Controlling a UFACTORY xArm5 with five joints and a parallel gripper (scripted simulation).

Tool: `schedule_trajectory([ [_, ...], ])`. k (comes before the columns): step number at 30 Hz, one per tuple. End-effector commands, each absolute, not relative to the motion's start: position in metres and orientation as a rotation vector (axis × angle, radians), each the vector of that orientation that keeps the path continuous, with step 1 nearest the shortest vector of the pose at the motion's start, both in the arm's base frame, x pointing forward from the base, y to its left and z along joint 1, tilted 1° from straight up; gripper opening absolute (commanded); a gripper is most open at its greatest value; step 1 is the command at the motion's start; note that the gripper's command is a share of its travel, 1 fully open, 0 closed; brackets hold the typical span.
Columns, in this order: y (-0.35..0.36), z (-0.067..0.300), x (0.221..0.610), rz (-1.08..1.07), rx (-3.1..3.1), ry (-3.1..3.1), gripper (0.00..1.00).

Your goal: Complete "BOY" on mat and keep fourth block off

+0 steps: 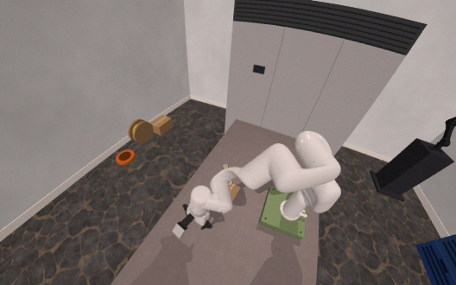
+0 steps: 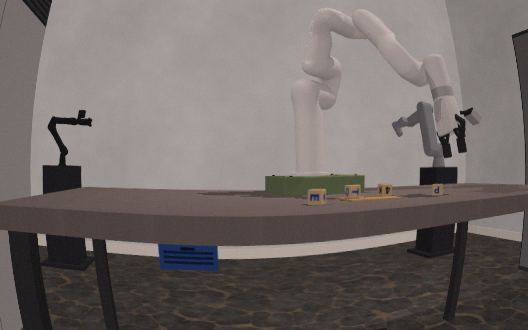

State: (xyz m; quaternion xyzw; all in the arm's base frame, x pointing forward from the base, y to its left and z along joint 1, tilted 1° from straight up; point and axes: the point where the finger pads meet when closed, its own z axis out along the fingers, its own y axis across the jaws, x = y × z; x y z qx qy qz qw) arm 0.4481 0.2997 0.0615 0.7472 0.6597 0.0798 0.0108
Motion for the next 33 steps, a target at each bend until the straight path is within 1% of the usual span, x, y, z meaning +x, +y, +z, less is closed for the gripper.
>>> schedule_trajectory([
  [1, 0.300, 0.063, 0.449, 0.256, 2.331, 2.058, 1.00],
  [13, 0.299, 0.063, 0.450, 0.242, 2.318, 2.074, 1.00],
  [19, 0.285, 0.061, 0.451, 0.104, 2.189, 2.229, 1.00],
  [22, 0.284, 0.061, 0.451, 0.092, 2.177, 2.244, 1.00],
  [24, 0.277, 0.061, 0.452, 0.026, 2.112, 2.319, 1.00],
  [33, 0.260, 0.062, 0.451, -0.123, 1.955, 2.496, 1.00],
])
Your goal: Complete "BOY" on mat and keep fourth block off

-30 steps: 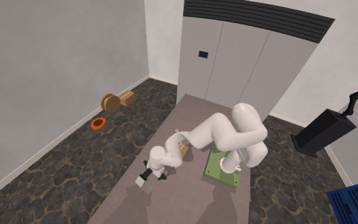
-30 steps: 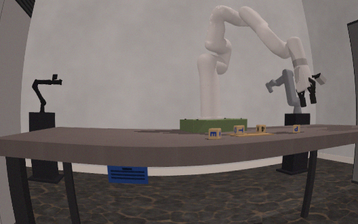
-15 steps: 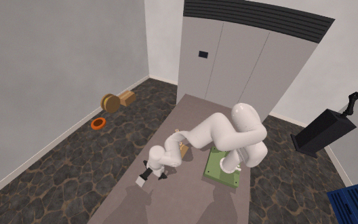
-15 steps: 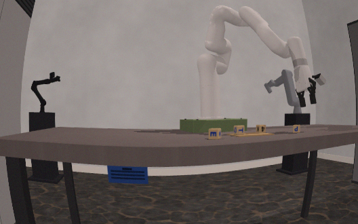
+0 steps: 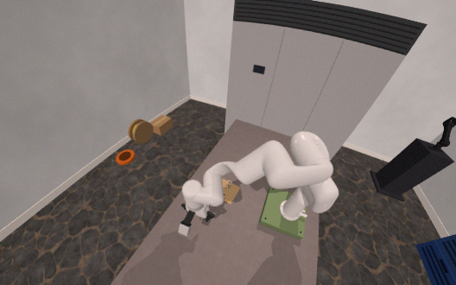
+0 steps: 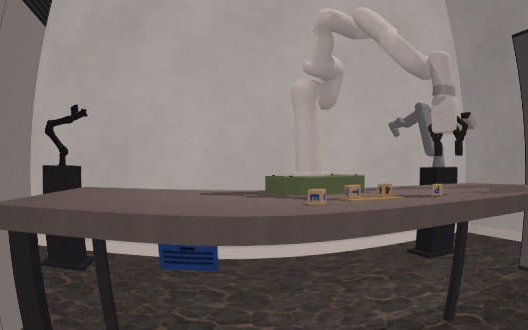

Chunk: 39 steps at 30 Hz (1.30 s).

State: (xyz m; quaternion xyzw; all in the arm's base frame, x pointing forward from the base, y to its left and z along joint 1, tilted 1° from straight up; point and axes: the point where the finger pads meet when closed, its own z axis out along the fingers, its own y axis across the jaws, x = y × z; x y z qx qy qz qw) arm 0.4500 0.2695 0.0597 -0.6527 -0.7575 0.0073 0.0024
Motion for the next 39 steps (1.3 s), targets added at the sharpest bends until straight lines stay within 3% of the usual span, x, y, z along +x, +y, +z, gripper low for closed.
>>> schedule_trajectory([
  [1, 0.258, 0.062, 0.451, 0.137, -1.892, -2.458, 1.00],
  [39, 0.188, 0.099, 0.431, 0.492, -0.941, -2.564, 1.00],
])
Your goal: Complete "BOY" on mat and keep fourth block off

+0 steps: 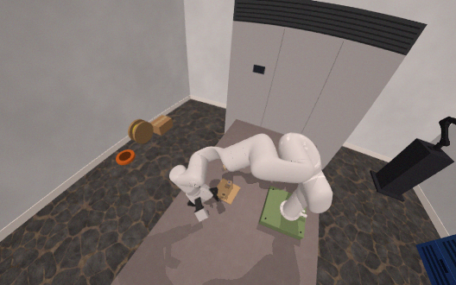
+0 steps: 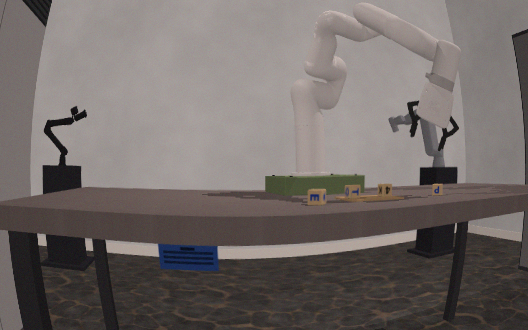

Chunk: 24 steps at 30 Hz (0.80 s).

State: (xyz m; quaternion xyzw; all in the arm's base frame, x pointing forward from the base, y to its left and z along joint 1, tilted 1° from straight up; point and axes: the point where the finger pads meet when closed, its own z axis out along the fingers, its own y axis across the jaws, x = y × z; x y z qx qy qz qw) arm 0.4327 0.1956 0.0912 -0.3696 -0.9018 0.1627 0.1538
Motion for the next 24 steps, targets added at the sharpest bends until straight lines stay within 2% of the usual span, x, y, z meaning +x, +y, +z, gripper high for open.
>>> schedule_trajectory([
  [1, 0.188, 0.099, 0.431, 0.492, -0.941, -2.564, 1.00],
  [24, 0.144, 0.147, 0.408, 0.469, -0.366, -2.384, 1.00],
])
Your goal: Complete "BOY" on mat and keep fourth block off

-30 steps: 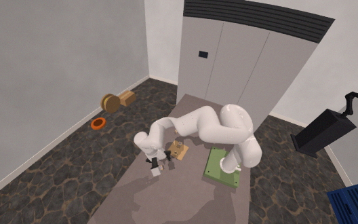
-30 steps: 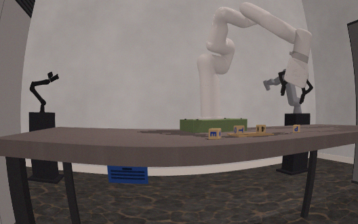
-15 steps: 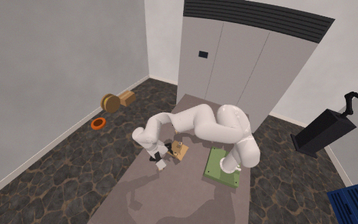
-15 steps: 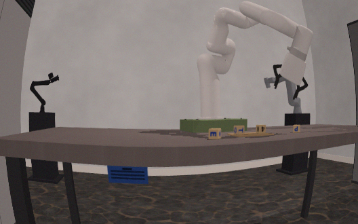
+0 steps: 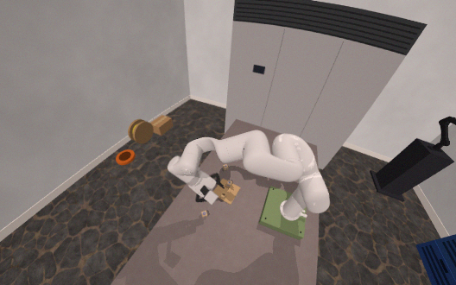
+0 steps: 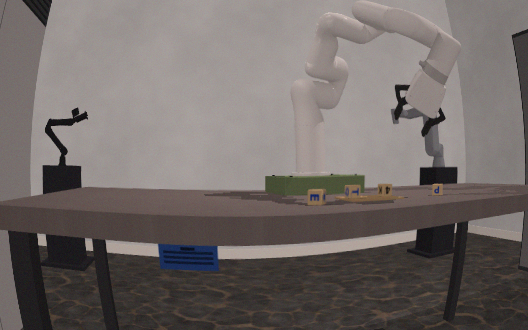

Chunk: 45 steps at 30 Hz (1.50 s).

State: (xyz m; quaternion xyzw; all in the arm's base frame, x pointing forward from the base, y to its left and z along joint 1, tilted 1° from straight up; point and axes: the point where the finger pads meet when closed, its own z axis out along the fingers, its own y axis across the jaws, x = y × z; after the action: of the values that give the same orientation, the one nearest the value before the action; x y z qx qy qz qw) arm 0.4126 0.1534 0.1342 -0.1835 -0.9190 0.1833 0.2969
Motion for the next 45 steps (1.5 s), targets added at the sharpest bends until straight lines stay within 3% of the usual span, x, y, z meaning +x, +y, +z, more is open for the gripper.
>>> schedule_trajectory([
  [1, 0.143, 0.149, 0.407, 0.464, -0.344, -2.374, 1.00],
  [9, 0.132, 0.166, 0.401, 0.424, -0.208, -2.303, 1.00],
  [45, 0.131, 0.167, 0.401, 0.421, -0.201, -2.299, 1.00],
])
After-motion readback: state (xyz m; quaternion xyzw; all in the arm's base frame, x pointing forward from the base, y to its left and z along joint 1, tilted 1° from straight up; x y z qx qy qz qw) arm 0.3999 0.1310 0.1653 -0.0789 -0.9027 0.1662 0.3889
